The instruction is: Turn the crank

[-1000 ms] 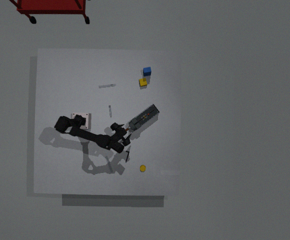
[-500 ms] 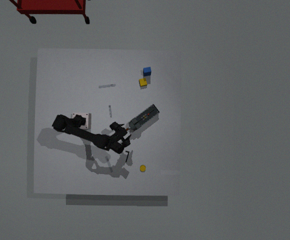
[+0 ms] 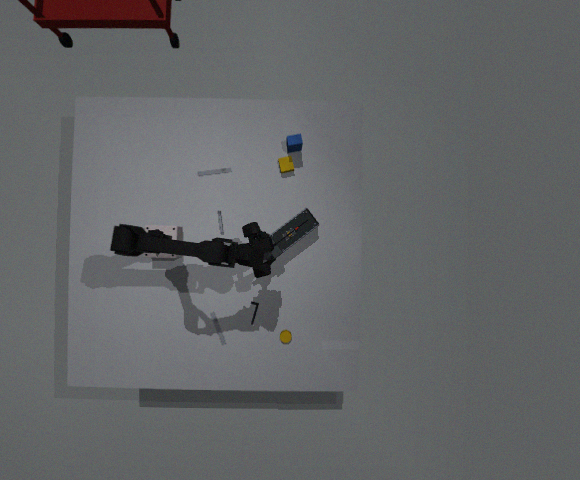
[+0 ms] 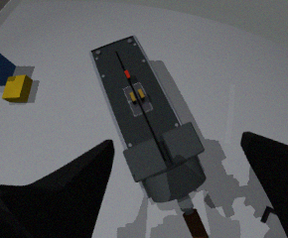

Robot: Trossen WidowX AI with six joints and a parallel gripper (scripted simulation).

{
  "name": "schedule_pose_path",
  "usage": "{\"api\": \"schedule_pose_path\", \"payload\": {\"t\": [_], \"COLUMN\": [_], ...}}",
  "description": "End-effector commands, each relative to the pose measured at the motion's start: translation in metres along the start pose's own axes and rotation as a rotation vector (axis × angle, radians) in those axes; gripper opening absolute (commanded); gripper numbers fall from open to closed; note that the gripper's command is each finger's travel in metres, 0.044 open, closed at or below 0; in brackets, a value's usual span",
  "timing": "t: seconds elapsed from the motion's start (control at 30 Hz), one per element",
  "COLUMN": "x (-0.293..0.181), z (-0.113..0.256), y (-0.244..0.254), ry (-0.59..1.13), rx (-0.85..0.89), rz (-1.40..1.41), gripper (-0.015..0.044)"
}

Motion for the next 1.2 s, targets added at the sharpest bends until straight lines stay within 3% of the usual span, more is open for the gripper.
{"api": "schedule_pose_path", "payload": {"t": [0.0,0.17,0.43,1.17], "x": [0.021,0.024,-0.009,-0.007], "z": [-0.01,-0.016,-0.057,-0.055], "y": [0.025,0.033,0.035,0.035], "ry": [-0.054,-0.077,-0.076,-0.077], "rx": [-0.094,-0.121,-0.121,-0.121], "rz": [-0.096,-0.13,-0.13,-0.129], "gripper": [0.044,0.044,0.044,0.044]}}
Point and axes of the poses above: the point midway between the two fingers, 35 mm back from their tips, its own z axis back along the fingers, its own y axis across the jaws, x = y × z, the point moved 7 cm from there along z, back along the fingers, and after that the axes turned 4 degrees about -z, right-handed, at the moved point
